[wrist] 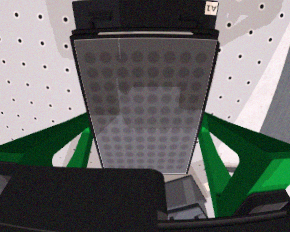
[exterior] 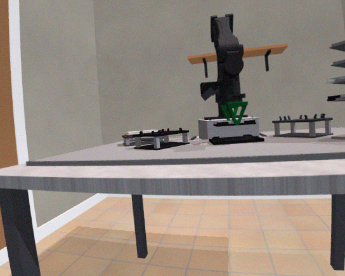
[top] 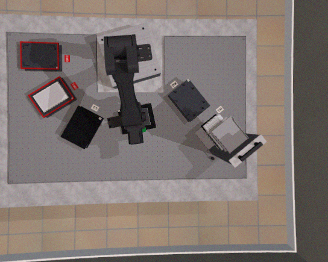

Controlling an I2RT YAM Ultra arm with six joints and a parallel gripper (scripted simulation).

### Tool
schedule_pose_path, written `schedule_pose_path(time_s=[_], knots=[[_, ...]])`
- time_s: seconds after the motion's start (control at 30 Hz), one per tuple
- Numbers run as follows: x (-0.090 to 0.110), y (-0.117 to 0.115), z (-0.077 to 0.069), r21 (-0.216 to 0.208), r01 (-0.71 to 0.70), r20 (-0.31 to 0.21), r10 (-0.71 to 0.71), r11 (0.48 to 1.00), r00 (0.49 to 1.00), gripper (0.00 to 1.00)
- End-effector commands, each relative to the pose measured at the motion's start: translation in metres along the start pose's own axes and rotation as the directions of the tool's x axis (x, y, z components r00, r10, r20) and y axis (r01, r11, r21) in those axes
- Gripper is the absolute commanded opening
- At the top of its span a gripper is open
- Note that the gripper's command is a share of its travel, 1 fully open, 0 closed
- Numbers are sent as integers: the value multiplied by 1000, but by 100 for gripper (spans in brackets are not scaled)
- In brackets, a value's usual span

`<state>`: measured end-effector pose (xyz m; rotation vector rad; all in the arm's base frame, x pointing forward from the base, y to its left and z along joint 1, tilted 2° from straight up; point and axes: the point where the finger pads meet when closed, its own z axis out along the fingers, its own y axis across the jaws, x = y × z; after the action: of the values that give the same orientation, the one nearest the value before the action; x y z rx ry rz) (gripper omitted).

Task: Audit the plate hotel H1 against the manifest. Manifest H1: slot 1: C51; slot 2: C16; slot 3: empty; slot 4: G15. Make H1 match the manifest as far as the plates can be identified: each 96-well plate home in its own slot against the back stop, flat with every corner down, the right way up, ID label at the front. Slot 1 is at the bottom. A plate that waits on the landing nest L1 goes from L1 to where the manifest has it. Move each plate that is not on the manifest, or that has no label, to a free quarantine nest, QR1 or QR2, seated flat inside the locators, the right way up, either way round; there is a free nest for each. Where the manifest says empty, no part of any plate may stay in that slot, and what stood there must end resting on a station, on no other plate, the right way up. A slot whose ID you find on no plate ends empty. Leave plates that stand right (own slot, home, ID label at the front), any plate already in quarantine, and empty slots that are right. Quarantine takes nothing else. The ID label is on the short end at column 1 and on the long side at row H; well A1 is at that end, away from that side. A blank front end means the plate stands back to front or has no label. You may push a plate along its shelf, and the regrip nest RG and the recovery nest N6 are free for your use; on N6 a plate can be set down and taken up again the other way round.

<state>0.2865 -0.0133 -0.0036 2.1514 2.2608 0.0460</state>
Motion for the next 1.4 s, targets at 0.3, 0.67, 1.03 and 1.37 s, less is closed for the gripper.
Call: schedule_pose_path(time_s=[0.3, 0.67, 1.03, 1.37], knots=[[0, 4, 5, -17, -1, 3, 1, 1000, 1000, 86], [0, 4, 11, -17, -1, 3, 1, 1000, 1000, 86], [0, 4, 17, -17, -1, 3, 1, 1000, 1000, 86], [0, 4, 23, -17, -1, 3, 1, 1000, 1000, 86]])
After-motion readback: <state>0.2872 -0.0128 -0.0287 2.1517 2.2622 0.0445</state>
